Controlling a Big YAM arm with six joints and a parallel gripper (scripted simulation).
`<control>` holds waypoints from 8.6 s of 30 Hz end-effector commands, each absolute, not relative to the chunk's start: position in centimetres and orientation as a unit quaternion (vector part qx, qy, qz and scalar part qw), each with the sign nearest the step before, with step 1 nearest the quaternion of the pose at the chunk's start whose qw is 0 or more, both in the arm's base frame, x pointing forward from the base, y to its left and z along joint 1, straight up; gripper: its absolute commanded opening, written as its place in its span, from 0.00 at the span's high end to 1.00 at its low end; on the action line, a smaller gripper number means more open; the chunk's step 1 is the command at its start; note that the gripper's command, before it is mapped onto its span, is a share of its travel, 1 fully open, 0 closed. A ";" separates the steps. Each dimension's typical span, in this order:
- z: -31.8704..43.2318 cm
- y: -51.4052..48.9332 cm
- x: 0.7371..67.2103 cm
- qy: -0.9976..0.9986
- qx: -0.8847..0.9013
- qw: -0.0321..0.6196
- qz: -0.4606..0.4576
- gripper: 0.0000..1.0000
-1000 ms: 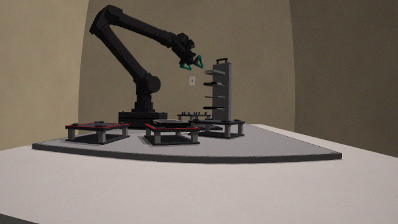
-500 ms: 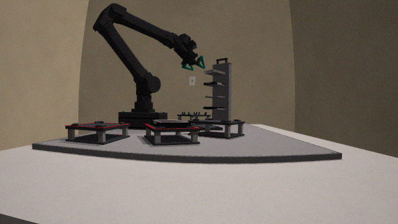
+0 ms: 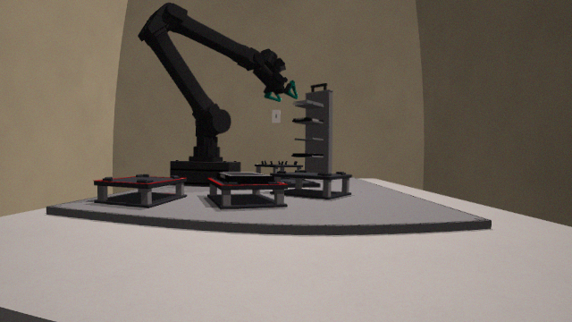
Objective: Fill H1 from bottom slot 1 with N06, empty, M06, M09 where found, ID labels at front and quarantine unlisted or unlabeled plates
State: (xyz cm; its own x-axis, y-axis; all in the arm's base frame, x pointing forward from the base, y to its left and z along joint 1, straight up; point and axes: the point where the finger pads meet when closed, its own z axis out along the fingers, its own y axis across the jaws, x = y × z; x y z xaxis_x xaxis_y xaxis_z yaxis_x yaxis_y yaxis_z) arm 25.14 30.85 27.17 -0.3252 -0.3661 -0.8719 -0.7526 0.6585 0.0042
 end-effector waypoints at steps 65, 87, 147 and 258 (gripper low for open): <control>31.5 38.0 31.8 0.766 -0.347 0.493 0.223 0.00; 29.8 38.1 31.5 0.775 -0.350 0.478 0.220 0.14; 27.9 33.7 27.3 0.784 -0.356 0.461 0.214 0.14; 28.1 24.3 19.3 0.777 -0.349 0.474 0.222 0.14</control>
